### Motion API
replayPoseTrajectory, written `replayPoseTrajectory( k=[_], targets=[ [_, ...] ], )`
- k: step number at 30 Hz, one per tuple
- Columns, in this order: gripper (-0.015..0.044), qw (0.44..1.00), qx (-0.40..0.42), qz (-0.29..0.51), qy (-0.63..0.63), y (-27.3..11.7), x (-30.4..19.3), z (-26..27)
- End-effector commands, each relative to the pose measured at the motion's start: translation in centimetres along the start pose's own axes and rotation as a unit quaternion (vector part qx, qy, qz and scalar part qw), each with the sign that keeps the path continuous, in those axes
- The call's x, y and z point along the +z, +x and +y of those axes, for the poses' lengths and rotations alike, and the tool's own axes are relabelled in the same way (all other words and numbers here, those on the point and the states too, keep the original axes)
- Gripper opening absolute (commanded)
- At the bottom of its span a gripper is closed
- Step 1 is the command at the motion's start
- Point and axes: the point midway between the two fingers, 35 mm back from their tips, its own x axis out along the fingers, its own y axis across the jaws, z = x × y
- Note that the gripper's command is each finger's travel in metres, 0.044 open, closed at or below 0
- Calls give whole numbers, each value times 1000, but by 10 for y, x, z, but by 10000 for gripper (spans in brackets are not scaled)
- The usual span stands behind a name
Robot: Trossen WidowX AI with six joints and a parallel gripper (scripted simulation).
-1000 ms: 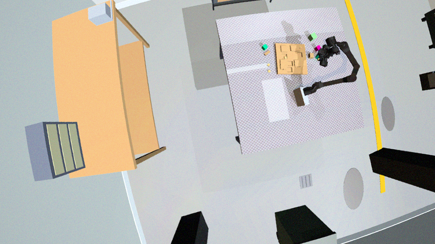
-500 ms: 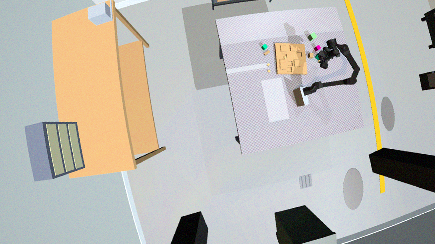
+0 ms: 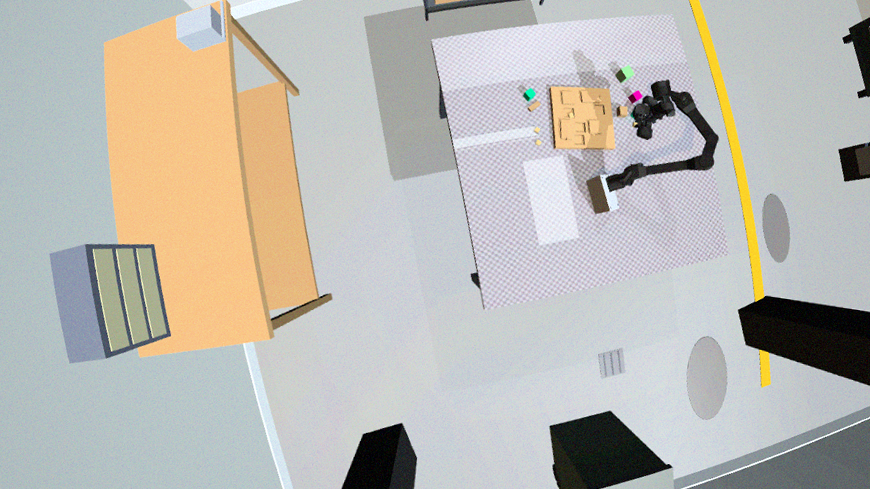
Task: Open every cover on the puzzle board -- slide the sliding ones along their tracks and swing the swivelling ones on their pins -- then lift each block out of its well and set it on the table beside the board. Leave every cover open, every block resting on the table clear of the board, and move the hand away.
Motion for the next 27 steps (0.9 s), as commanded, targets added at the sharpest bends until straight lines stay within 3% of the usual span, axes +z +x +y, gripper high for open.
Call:
replayPoseTrajectory(
  k=[1, 27],
  targets=[
    [80, 1000, 3, -2, -5, 8, 2, 2],
    [80, 1000, 1, 0, -5, 51, 0, 2]
  ],
)
